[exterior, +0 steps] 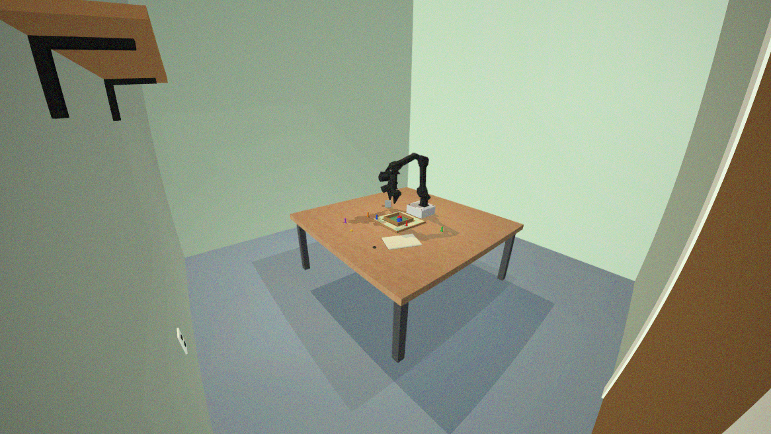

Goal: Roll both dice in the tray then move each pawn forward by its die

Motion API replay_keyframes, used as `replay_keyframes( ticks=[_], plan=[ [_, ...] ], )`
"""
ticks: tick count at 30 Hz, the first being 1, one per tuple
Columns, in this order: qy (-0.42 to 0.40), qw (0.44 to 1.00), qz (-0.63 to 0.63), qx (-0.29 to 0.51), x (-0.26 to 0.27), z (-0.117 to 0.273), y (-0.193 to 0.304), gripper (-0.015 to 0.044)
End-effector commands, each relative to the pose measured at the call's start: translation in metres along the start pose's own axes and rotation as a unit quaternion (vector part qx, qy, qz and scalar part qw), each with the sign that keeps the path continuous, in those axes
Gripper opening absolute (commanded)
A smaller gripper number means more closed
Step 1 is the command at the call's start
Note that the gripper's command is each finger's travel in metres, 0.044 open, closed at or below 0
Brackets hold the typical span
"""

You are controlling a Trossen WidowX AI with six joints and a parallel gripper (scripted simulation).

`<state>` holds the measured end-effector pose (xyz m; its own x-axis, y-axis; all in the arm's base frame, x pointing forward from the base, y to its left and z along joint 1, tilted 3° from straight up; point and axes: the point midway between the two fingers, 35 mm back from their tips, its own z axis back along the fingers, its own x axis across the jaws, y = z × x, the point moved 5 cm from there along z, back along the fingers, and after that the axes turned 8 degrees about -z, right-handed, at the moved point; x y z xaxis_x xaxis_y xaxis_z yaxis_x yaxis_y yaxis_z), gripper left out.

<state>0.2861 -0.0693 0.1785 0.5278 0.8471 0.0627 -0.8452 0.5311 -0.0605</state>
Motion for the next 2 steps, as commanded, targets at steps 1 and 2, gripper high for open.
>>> replay_keyframes(
  ticks=[1, 2],
  plan=[
    [0.0, 1.0, -0.002, 0.001, 0.0002, -0.0003, -0.0002, 0.044],
    [0.0, 1.0, -0.002, 0.001, 0.0002, -0.0003, -0.0002, 0.044]
  ],
)
